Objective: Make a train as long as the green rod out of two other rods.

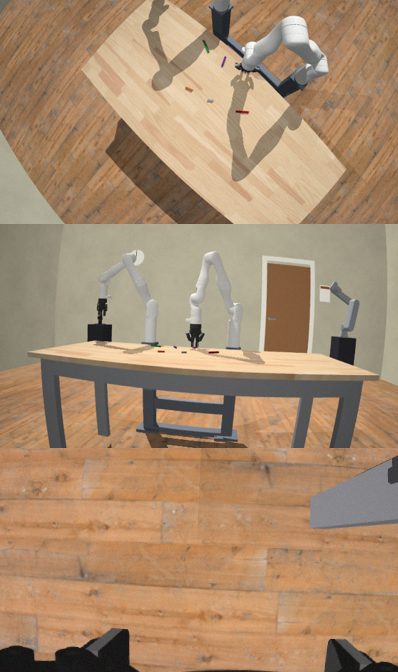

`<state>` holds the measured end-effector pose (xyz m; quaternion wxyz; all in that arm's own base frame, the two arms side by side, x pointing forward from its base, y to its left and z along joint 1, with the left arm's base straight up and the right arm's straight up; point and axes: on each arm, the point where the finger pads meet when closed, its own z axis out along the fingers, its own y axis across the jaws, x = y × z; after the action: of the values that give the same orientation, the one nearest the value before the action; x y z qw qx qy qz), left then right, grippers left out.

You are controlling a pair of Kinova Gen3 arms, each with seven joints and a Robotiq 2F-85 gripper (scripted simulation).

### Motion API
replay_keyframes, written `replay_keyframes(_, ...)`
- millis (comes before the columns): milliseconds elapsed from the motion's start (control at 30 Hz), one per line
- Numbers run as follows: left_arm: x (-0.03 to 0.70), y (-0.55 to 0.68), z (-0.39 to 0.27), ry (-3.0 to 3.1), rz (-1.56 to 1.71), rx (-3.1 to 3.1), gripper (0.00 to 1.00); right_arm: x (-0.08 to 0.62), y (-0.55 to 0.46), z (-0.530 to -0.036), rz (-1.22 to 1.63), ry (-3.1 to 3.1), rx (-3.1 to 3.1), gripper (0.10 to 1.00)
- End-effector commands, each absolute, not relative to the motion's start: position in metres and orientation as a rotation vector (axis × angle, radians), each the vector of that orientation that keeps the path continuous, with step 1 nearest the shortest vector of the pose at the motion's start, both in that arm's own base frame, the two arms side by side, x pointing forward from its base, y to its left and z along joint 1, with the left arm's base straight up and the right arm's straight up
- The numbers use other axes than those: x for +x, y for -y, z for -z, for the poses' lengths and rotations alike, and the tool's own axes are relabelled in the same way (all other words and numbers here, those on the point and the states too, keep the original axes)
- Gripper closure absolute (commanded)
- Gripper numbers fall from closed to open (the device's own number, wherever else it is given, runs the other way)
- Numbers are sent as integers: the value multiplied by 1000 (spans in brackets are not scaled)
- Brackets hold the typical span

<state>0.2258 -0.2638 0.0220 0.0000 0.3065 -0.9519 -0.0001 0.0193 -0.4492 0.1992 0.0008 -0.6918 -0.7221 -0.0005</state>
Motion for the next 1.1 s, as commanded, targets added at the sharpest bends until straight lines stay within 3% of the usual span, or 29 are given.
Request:
replay_keyframes(0,226,264,-22,2991,-2,963,684,19,450,-200,0,2269,-2173,99)
replay_keyframes(933,226,264,-22,2991,-2,963,684,19,450,-200,0,2269,-2173,99)
replay_keyframes(967,226,264,-22,2991,-2,963,861,19,450,-200,0,2269,-2173,99)
replay_keyframes(1067,226,264,-22,2991,-2,963,861,19,450,-200,0,2269,-2173,99)
